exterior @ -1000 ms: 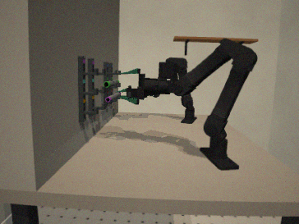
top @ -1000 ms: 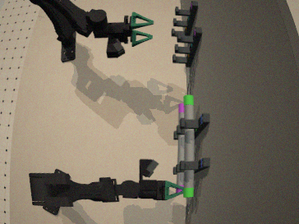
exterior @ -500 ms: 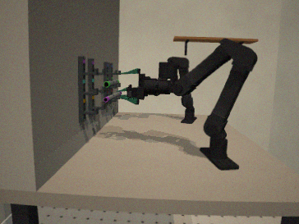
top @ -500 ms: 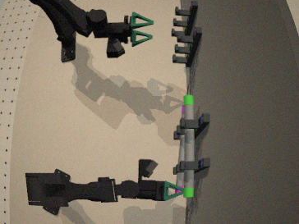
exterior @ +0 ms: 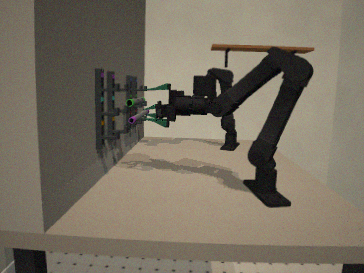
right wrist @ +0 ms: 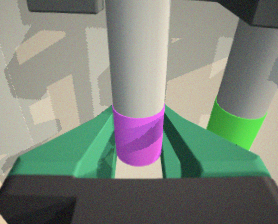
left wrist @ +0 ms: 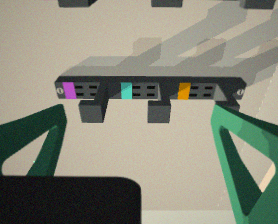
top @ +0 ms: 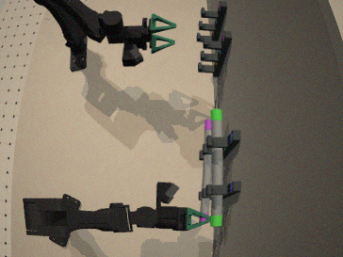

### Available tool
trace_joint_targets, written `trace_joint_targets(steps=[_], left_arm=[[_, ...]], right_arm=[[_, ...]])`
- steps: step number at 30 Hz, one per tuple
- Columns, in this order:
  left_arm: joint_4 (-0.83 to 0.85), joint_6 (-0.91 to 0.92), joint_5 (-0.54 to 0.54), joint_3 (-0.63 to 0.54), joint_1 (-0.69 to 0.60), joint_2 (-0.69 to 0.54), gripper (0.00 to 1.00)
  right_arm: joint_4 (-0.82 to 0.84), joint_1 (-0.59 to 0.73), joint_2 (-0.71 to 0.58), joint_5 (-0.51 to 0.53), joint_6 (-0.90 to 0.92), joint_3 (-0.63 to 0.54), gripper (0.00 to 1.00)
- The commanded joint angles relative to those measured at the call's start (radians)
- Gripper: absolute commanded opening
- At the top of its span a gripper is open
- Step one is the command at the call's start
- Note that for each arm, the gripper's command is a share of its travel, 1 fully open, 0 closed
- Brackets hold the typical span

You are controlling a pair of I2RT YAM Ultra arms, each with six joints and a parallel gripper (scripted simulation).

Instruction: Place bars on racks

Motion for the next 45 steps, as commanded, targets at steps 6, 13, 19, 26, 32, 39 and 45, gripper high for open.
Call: trace_joint_targets(steps=[6,13,19,26,32,39,45], left_arm=[[0.011,-0.001,-0.006,-0.01,-0.009,0.006,1.0],[0.011,-0.001,-0.006,-0.01,-0.009,0.006,1.0],[0.011,-0.001,-0.006,-0.01,-0.009,0.006,1.0],[0.011,-0.001,-0.006,-0.01,-0.009,0.006,1.0],[0.011,-0.001,-0.006,-0.01,-0.009,0.006,1.0],[0.011,-0.001,-0.006,-0.01,-0.009,0.006,1.0],[0.011,-0.001,-0.006,-0.01,-0.009,0.006,1.0]], right_arm=[[-0.011,-0.005,-0.053,-0.013,0.022,0.055,0.0],[-0.028,-0.002,-0.05,-0.009,0.023,0.075,0.0],[-0.042,0.001,-0.046,-0.006,0.023,0.092,0.0],[-0.043,0.004,-0.042,-0.004,0.023,0.097,0.0],[-0.041,0.007,-0.039,-0.001,0.023,0.097,0.0],[-0.039,0.009,-0.037,0.001,0.024,0.097,0.0],[-0.036,0.012,-0.034,0.004,0.024,0.097,0.0]])
